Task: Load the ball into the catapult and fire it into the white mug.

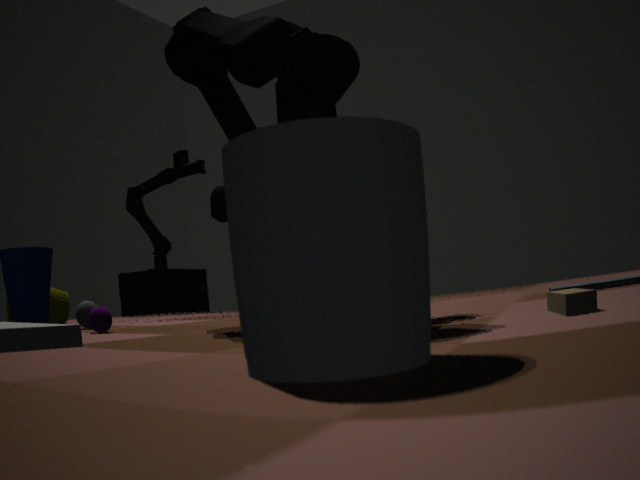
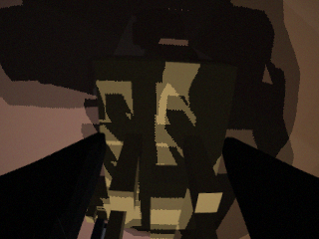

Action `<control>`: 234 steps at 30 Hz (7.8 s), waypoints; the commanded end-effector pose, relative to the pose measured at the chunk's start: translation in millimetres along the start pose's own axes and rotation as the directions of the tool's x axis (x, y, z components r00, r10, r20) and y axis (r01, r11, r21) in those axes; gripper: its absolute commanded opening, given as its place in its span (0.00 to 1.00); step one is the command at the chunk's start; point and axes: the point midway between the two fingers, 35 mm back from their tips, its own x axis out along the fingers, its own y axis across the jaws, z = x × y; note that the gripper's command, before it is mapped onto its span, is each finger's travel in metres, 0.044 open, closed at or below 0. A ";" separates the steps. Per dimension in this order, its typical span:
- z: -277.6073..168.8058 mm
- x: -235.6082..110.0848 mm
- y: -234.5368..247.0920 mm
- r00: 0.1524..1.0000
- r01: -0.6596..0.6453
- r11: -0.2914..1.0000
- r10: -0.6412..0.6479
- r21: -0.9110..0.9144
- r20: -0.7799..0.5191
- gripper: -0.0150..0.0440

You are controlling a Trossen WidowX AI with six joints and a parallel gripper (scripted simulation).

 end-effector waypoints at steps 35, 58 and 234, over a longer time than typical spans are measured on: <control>-32.3 -57.6 -204.5 0.999 -0.026 0.955 0.018 0.295 0.030 0.76; -85.3 -6.6 -266.9 1.000 0.019 0.908 -0.020 0.418 -0.001 0.76; 179.9 -224.3 3.5 0.749 -0.051 0.999 0.037 0.002 0.661 1.00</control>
